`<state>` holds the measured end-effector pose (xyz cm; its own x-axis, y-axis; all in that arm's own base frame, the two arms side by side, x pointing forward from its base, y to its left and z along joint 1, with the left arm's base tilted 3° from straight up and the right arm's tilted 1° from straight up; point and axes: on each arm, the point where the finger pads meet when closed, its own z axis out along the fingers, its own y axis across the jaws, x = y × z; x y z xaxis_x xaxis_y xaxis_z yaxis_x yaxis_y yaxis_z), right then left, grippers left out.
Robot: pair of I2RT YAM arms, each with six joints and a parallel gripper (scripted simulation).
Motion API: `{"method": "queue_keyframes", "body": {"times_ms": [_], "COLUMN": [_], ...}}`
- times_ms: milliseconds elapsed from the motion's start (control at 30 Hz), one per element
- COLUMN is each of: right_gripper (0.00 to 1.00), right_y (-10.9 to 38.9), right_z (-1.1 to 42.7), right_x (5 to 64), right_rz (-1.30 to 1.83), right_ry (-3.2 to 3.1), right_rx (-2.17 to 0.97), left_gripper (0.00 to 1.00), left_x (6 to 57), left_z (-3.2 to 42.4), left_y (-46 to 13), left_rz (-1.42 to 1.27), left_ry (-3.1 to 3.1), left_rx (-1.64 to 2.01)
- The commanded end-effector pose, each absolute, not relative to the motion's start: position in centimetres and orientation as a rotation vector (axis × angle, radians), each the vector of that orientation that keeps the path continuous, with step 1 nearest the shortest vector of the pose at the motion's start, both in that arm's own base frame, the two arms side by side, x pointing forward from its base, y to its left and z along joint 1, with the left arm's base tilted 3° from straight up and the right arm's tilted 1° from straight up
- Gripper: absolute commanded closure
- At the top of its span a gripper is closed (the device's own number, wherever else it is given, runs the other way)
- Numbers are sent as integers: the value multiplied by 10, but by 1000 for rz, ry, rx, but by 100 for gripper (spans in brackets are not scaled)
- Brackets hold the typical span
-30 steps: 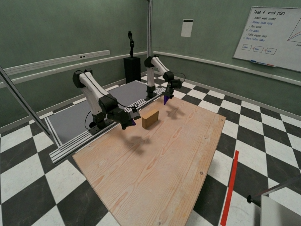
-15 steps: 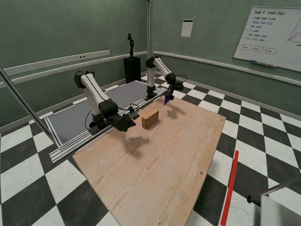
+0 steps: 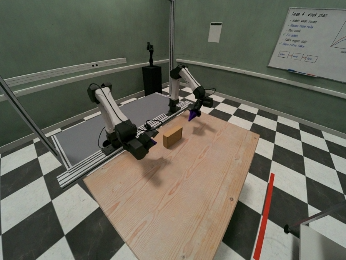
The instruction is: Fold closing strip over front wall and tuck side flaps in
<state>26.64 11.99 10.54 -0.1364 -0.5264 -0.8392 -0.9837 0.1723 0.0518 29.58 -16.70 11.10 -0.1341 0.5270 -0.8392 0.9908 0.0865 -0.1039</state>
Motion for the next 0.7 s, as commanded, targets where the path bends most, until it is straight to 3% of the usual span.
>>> {"method": "queue_keyframes", "body": {"times_ms": [0, 667], "right_gripper": [99, 99], "right_y": [120, 120], "right_z": [114, 90], "right_x": [269, 264], "right_rz": [863, 853], "right_ry": [1635, 1617], "right_rx": [-1500, -1515], "left_gripper": [99, 99], "left_x": [299, 292], "left_z": [116, 87], "left_y": [-165, -167], "left_rz": [-973, -1010], "left_ry": [1627, 1528], "left_rx": [1554, 1606]}}
